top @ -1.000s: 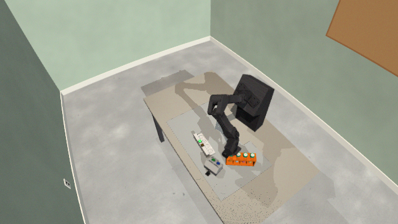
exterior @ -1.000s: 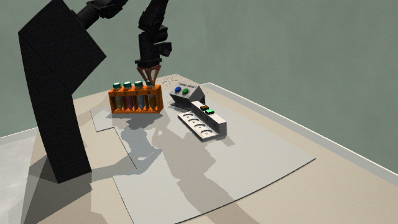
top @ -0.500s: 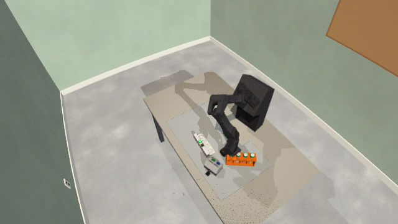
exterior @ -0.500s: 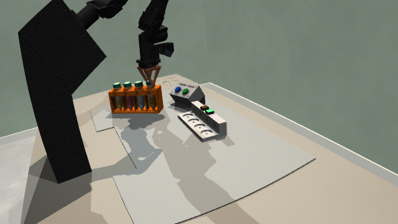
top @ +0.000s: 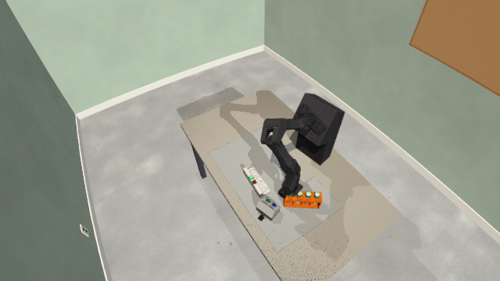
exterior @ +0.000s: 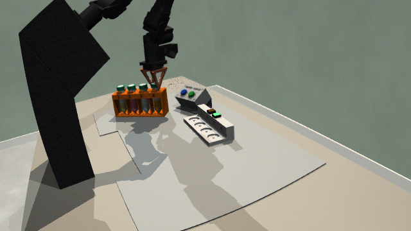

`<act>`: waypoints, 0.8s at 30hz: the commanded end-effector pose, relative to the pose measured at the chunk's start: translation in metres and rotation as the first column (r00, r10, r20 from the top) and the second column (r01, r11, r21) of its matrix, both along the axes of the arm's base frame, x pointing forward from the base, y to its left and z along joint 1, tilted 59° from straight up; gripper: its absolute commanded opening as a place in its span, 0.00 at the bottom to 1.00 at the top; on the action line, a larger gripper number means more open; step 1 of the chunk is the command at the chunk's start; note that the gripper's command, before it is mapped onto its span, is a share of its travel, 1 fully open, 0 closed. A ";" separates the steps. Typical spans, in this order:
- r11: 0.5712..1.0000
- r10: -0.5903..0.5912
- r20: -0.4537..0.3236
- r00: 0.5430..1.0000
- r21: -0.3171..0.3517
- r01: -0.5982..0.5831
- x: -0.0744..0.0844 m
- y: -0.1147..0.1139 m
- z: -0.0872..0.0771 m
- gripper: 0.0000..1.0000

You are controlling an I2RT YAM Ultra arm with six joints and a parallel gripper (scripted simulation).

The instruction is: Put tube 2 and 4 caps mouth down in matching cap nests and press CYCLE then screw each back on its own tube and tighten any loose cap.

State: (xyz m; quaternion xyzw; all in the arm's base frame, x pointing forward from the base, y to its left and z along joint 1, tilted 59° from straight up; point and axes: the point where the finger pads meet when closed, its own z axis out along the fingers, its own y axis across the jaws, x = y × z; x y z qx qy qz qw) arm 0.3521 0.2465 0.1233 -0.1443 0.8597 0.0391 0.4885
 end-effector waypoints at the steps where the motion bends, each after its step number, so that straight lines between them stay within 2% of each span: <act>1: 0.985 0.098 0.036 0.995 -0.144 -0.092 -0.001 0.001 0.003 0.49; 5: 0.947 0.185 0.051 0.981 -0.277 -0.164 -0.001 0.001 0.003 0.49; 7: 0.947 0.185 0.051 0.981 -0.277 -0.164 -0.001 0.001 0.003 0.49; 10: 0.903 0.250 0.054 0.967 -0.374 -0.213 -0.001 0.001 0.003 0.49; 16: 0.778 0.377 0.040 0.925 -0.555 -0.293 -0.001 0.001 0.003 0.49; 22: 0.612 0.492 -0.001 0.870 -0.711 -0.347 -0.001 0.001 0.003 0.49; 24: 0.612 0.492 -0.001 0.870 -0.711 -0.347 -0.001 0.001 0.003 0.49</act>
